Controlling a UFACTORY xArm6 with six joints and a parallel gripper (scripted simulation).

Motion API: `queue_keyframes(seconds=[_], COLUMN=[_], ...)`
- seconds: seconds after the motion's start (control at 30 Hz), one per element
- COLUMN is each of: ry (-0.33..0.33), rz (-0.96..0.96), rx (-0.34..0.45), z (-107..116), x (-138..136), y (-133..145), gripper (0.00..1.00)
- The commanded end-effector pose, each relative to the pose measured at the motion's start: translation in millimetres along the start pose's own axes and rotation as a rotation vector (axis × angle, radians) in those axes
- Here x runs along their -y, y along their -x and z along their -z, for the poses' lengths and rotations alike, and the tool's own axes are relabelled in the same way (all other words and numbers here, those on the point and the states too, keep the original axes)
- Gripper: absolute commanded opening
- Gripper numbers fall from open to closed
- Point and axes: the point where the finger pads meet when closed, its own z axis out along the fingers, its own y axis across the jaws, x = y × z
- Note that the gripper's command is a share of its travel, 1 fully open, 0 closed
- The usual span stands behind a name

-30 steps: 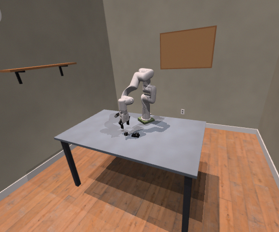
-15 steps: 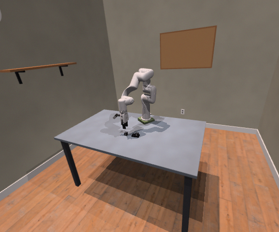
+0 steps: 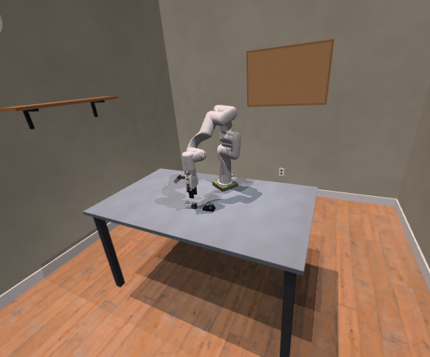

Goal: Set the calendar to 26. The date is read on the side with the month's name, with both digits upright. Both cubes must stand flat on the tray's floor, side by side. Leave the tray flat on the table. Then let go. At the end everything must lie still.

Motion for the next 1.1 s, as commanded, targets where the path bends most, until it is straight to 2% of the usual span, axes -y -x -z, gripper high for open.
queue_keyframes(seconds=[0.0, 0.67, 1.07], ry=[-0.004, -0.004, -0.004], rz=[0.000, 0.000, 0.001], rx=[-0.001, -0.001, -0.001], z=[1.3, 0.6, -8.4], x=[1.3, 1.3, 1.3], y=[-0.4, -0.4, -0.6], gripper=[0.47, 0.47, 0.47])
